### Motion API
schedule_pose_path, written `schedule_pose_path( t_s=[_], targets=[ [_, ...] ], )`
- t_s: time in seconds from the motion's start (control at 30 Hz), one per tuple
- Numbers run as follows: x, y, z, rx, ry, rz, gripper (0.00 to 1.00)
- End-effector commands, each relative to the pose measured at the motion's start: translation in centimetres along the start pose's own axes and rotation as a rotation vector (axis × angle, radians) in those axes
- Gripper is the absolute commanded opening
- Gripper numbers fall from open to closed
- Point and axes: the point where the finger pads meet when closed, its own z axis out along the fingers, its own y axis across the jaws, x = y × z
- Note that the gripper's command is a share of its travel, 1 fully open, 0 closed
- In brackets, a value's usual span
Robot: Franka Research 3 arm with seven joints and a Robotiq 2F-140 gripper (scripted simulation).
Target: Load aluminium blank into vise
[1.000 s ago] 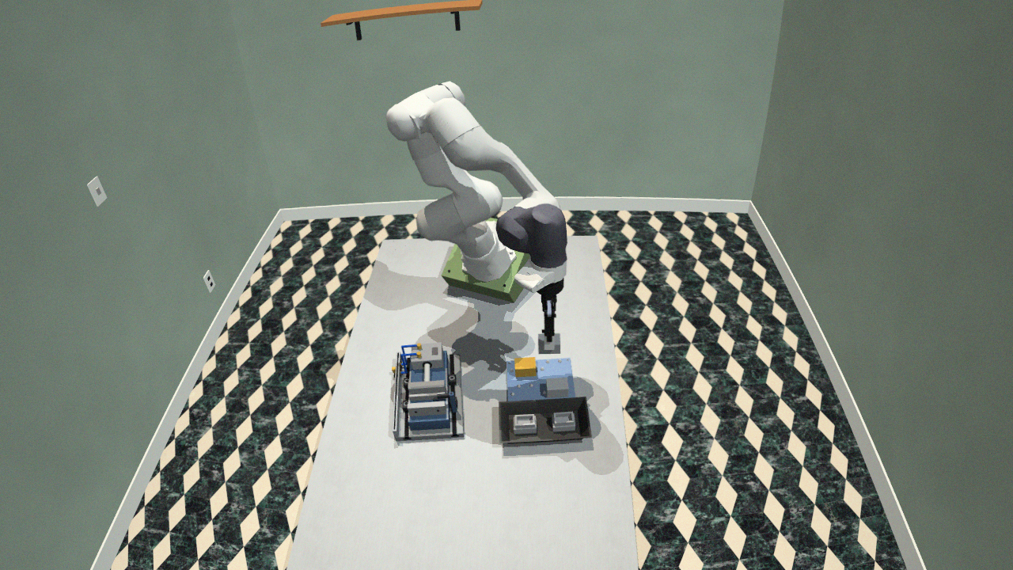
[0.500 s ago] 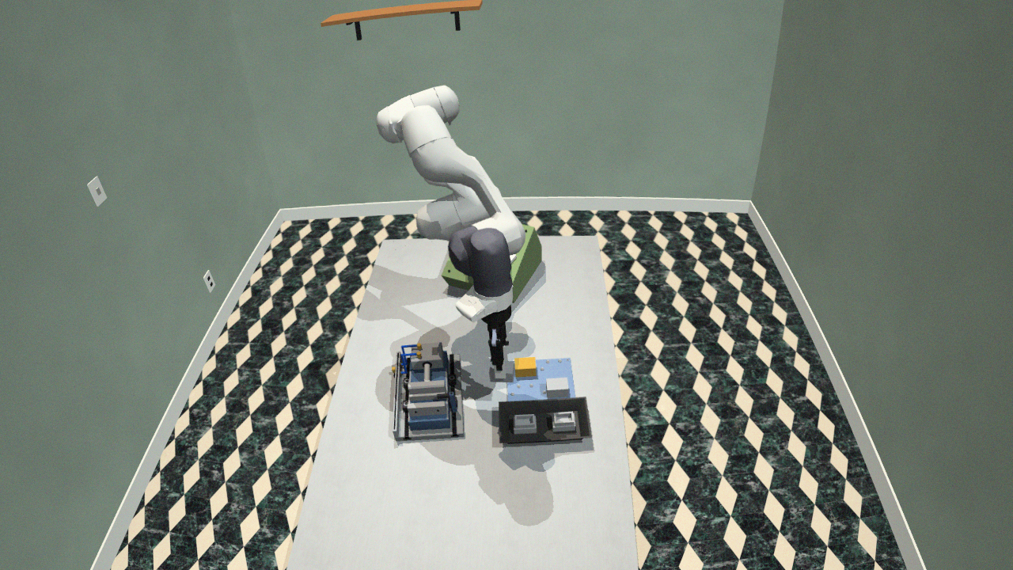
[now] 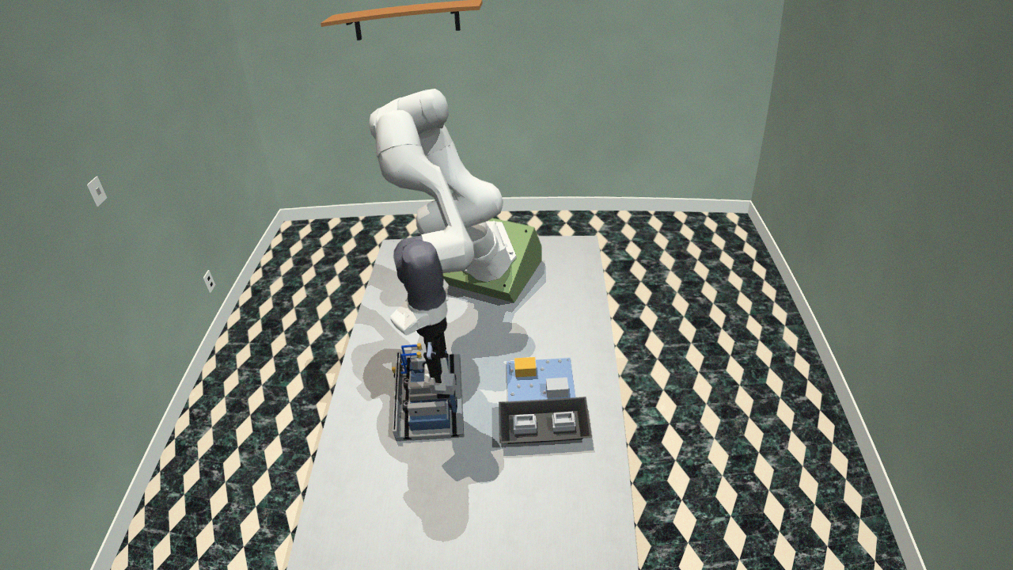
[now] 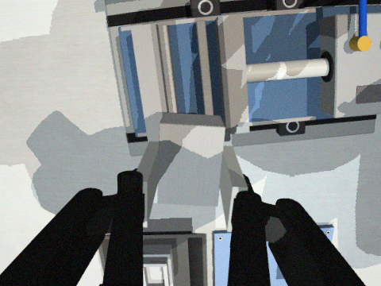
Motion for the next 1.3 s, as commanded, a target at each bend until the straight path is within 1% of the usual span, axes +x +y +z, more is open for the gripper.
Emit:
schedule_pose_path(
  t_s=[0.0,0.03,0.1,1.27],
  targets=[
    [4.2,-0.4,-0.1,-0.005,-0.002,-0.165,0.00],
    [5.0,-0.4,-0.1,-0.006,0.000,-0.165,0.00],
    [5.6,-0.4,-0.1,-0.006,0.001,-0.166,0.00],
    [5.6,-0.4,-0.1,-0.006,0.002,-0.166,0.00]
  ],
)
